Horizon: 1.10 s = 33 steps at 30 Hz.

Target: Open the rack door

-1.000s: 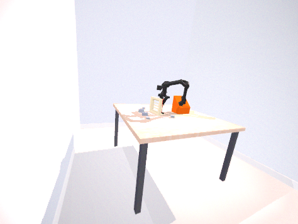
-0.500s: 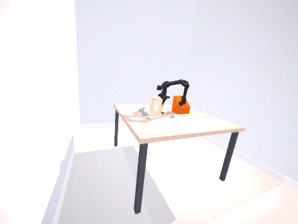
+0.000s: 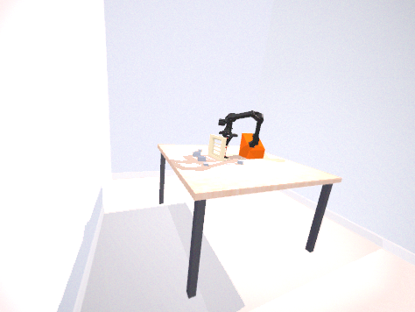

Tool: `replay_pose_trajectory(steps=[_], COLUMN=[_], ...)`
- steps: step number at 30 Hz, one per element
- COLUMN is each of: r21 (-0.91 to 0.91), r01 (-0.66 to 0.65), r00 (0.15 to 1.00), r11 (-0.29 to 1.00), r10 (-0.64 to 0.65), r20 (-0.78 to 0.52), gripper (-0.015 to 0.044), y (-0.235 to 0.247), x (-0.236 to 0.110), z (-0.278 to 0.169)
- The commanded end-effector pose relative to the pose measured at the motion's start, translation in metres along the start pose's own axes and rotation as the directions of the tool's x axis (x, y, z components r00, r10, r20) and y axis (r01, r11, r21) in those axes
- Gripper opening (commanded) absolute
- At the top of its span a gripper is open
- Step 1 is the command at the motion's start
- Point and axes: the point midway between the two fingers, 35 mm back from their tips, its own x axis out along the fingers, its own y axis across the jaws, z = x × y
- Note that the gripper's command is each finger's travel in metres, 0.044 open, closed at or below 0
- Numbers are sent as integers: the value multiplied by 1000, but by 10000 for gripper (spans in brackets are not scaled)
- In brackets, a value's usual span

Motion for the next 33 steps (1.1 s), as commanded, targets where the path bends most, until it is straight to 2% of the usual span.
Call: replay_pose_trajectory(steps=[1, 9, 18, 24, 30, 33], r21=[-165, -532, -844, -963, -1000, -995], r01=[2, 3, 3, 2, 2, 2], r00=[1000, 1000, 1000, 1000, 1000, 1000], r11=[986, 847, 537, 268, -24, -97], r10=[-2, -1, -1, -1, 0, 0], r20=[3, 3, 3, 2, 2, 2], gripper=[17, 17, 17, 17, 17, 17], y=[0, 0, 0, 0, 0, 0], x=[0, 0, 0, 0, 0, 0], z=[0, 0, 1, 1, 1, 1])
